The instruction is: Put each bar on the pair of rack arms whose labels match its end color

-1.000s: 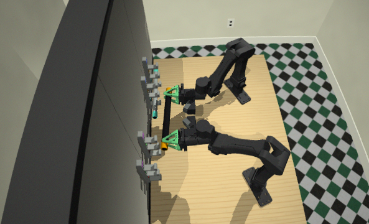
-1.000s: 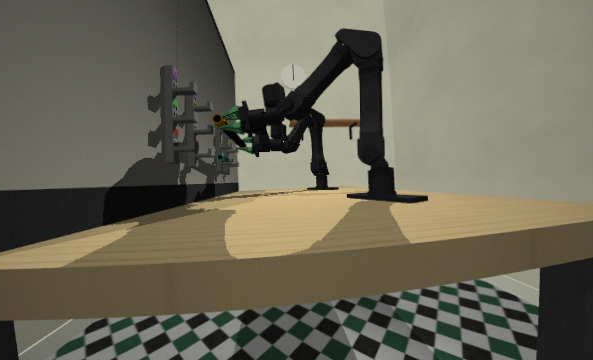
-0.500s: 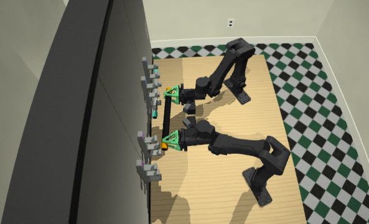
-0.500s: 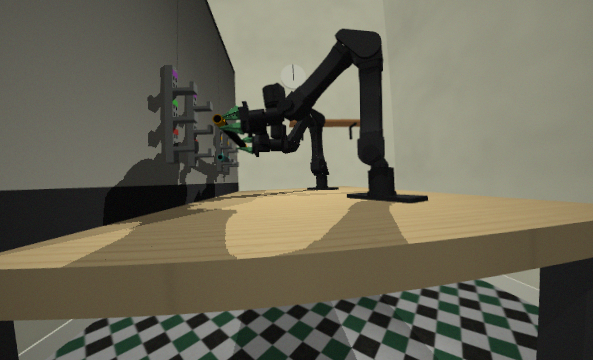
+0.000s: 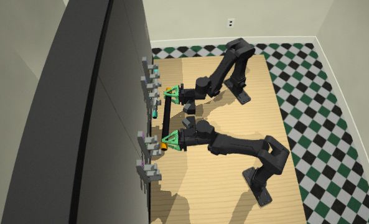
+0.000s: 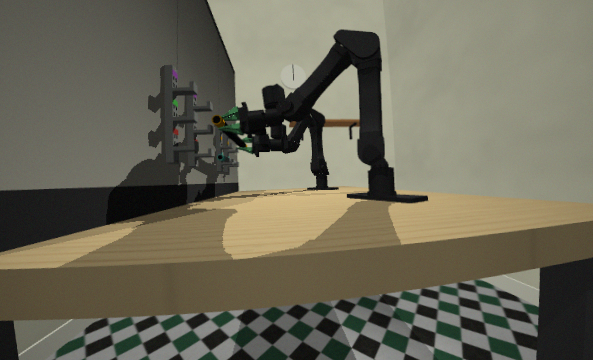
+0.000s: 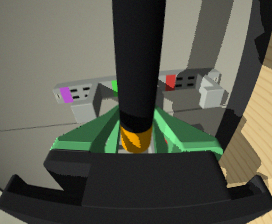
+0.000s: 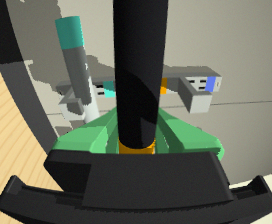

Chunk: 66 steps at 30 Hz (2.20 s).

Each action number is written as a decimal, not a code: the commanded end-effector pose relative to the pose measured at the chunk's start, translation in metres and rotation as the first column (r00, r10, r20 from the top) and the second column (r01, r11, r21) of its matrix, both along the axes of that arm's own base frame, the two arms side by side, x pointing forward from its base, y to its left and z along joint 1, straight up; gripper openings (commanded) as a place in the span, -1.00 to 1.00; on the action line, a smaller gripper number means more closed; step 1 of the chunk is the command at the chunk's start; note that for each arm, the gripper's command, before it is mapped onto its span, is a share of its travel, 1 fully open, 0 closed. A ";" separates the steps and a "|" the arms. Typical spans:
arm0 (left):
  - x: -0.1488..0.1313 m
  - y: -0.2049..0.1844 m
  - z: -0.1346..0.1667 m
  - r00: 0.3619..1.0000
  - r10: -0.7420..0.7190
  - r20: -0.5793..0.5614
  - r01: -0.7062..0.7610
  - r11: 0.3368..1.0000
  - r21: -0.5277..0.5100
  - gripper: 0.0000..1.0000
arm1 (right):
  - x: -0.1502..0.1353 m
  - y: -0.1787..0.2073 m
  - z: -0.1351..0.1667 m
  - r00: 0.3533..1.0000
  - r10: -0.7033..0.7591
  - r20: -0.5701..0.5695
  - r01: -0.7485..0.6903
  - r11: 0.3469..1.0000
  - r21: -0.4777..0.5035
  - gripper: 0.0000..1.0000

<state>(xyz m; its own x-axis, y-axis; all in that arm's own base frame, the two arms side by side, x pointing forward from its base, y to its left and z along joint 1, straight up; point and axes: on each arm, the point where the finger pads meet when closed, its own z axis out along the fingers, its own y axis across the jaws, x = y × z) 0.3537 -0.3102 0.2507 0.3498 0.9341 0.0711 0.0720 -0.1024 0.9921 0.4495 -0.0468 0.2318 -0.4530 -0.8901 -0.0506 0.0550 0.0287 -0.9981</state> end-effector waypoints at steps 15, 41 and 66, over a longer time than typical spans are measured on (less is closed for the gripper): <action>-0.001 -0.002 0.008 0.998 -0.004 0.068 0.010 0.995 -0.102 -0.54 | -0.004 -0.003 -0.013 0.998 -0.010 -0.057 0.008 1.000 -0.029 -1.00; -0.001 0.000 -0.002 0.998 -0.004 0.069 0.011 0.995 -0.103 0.43 | -0.004 -0.003 -0.023 0.998 -0.010 -0.056 0.008 1.000 -0.028 -1.00; -0.001 0.000 -0.002 0.998 -0.004 0.069 0.011 0.995 -0.103 1.00 | -0.003 -0.002 -0.019 0.998 -0.010 -0.056 0.008 1.000 -0.027 -1.00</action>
<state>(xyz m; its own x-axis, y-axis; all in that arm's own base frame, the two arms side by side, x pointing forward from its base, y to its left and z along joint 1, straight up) 0.3524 -0.3116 0.2359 0.3585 0.9332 0.0259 0.0353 -0.0413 0.9985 0.4474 -0.0475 0.2068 -0.4578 -0.8889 0.0176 -0.0240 -0.0074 -0.9997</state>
